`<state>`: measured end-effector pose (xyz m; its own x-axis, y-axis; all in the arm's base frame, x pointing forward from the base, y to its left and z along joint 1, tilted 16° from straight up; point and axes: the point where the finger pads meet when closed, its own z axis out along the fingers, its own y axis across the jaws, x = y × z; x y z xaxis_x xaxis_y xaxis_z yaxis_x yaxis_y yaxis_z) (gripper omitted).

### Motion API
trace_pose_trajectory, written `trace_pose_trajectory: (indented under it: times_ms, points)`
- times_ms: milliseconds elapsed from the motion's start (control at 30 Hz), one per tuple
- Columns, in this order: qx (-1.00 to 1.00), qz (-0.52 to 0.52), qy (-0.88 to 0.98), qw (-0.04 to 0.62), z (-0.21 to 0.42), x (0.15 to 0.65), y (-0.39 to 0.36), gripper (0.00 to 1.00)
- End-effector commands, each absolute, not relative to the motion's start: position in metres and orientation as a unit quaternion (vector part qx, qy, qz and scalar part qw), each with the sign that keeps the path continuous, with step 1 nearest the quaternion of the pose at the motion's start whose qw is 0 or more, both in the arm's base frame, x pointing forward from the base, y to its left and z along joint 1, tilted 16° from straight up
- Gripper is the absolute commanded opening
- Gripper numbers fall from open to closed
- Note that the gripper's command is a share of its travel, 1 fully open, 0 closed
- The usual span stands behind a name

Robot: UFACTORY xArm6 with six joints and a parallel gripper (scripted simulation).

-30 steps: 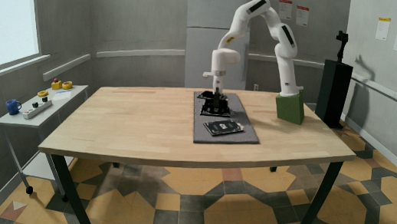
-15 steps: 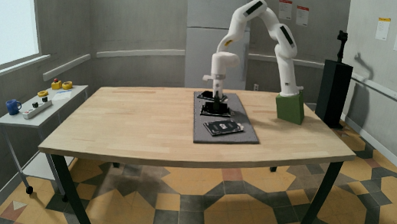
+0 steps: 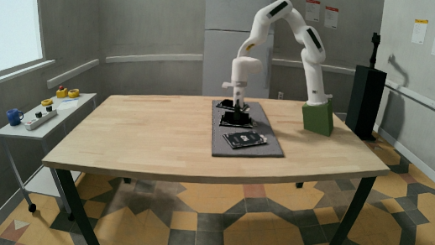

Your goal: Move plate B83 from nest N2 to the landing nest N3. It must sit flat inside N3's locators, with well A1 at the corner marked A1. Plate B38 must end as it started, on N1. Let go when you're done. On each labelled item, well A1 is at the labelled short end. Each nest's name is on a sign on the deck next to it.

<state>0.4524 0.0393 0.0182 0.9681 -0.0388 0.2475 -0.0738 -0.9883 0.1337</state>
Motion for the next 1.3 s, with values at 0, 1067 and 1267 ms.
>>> trace_pose_trajectory:
  times_ms: [0, 1067, 1267]
  points:
    - [0.989, 0.125, -0.028, 0.071, 0.019, 0.454, 0.04, 0.0]
    - [0.989, 0.125, -0.028, 0.071, 0.007, 0.457, 0.038, 0.0]
    - [0.989, 0.125, -0.028, 0.071, 0.007, 0.457, 0.038, 0.0]
